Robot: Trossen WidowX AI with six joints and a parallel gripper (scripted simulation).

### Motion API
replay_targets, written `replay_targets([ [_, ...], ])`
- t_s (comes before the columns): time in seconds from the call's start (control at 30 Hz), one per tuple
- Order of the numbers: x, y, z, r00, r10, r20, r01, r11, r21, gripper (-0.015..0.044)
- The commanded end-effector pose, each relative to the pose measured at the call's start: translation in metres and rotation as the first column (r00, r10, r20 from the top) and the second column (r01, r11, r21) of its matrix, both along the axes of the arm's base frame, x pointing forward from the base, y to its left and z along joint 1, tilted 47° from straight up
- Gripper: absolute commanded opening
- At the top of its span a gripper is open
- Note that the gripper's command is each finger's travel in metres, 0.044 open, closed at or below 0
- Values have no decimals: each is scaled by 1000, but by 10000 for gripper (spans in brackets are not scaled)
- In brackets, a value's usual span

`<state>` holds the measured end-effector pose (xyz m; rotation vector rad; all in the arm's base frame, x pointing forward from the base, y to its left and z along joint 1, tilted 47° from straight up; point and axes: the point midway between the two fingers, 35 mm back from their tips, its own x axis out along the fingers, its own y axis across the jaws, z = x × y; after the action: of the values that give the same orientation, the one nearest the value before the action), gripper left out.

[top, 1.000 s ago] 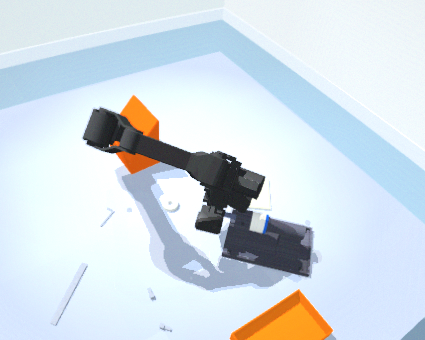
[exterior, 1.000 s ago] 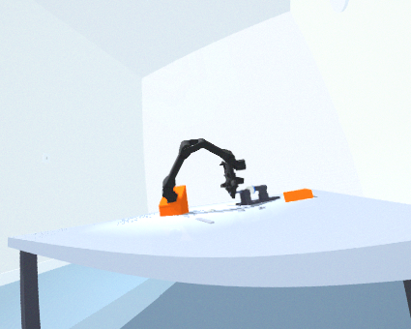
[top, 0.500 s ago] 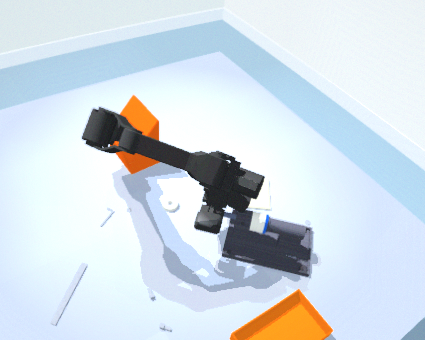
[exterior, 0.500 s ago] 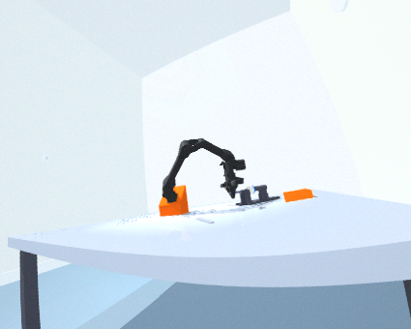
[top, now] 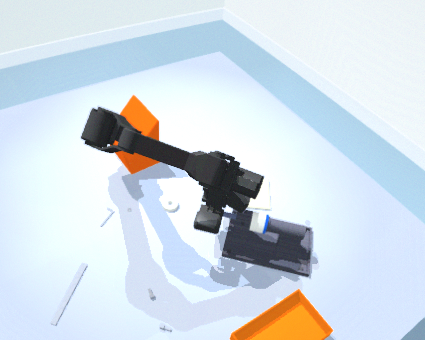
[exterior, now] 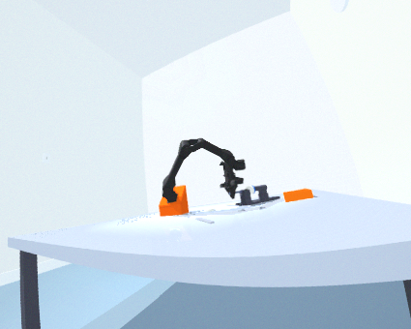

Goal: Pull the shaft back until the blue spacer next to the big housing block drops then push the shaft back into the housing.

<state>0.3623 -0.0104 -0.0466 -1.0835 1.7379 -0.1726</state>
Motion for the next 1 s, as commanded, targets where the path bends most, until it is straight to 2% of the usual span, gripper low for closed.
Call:
replay_targets([
  [0.0, -1, 0, 1, 1000, 2, 0, -2, 1000, -3, 0],
  [0.97, -3, -2, 2, 1000, 2, 0, -2, 1000, -3, 0],
])
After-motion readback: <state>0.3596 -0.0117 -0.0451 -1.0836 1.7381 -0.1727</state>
